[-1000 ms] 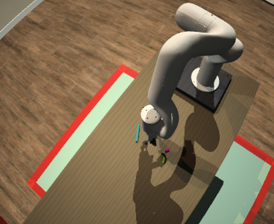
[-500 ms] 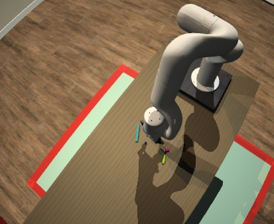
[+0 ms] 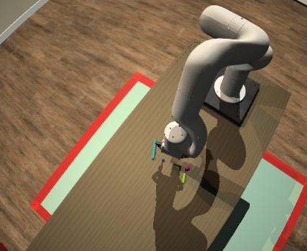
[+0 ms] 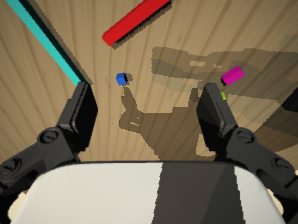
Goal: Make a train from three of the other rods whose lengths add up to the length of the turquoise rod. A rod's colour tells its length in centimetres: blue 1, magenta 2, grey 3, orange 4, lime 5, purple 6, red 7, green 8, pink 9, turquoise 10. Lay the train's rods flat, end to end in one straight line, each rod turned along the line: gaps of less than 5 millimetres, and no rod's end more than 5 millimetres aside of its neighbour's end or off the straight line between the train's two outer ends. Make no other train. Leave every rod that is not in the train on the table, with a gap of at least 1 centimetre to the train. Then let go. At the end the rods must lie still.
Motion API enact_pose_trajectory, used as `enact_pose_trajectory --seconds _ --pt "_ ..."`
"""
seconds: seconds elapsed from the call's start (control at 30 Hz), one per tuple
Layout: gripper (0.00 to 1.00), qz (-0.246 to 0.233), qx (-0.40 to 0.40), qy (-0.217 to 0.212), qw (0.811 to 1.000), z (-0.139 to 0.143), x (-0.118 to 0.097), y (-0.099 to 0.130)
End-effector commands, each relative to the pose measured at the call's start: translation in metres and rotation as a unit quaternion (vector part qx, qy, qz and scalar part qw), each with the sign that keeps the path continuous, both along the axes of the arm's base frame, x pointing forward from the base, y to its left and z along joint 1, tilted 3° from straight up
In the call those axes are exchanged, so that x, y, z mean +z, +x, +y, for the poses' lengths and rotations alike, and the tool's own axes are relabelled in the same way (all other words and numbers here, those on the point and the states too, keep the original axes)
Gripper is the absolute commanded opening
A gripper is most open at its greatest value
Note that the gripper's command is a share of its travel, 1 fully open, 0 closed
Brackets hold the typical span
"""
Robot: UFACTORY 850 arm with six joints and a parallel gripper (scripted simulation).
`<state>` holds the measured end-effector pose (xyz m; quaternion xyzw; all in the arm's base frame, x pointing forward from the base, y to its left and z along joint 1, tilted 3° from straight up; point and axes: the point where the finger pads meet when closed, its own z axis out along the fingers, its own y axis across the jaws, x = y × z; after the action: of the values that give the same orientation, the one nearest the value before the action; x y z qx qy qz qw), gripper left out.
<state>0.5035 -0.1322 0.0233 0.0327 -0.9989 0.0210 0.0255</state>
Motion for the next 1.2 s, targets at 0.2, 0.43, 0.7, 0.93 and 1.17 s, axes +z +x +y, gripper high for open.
enact_pose_trajectory --seconds 0.2,0.43,0.7,0.93,1.17 --pt "1.00 0.005 0.167 0.023 0.986 0.008 0.001 0.002" --pt "1.00 0.007 0.258 0.027 0.966 0.013 0.000 0.003" --pt "1.00 0.011 0.367 0.031 0.930 0.019 0.000 0.004" --pt "1.00 0.013 0.454 0.035 0.890 0.024 0.000 0.004" --pt "1.00 0.016 0.539 0.038 0.842 0.029 0.000 0.005"
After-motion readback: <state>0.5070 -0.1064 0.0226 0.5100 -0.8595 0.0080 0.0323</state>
